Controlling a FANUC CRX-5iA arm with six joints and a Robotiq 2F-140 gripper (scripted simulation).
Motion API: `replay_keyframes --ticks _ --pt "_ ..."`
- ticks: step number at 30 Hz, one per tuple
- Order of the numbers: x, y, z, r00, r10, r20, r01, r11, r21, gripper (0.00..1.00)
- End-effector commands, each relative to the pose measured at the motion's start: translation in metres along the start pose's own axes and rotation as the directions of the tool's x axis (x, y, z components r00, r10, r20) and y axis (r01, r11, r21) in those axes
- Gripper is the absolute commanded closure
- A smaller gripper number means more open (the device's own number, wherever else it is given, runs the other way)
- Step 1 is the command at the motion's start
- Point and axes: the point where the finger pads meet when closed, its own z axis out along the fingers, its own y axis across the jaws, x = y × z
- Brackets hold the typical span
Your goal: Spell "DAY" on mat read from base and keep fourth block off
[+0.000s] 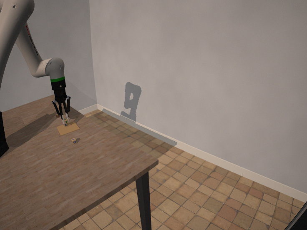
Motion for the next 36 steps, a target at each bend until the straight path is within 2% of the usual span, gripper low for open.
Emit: replay_keyframes --ticks 1,7,36 --pt "0.0 -0.001 0.015 1.0 0.001 -0.002 -0.001 1.0 0.002 0.87" --pt "0.0 -0.001 0.03 1.0 0.001 -0.002 -0.001 1.0 0.002 0.87" --pt "0.0 -0.001 0.035 1.0 0.001 -0.002 -0.001 1.0 0.002 0.87"
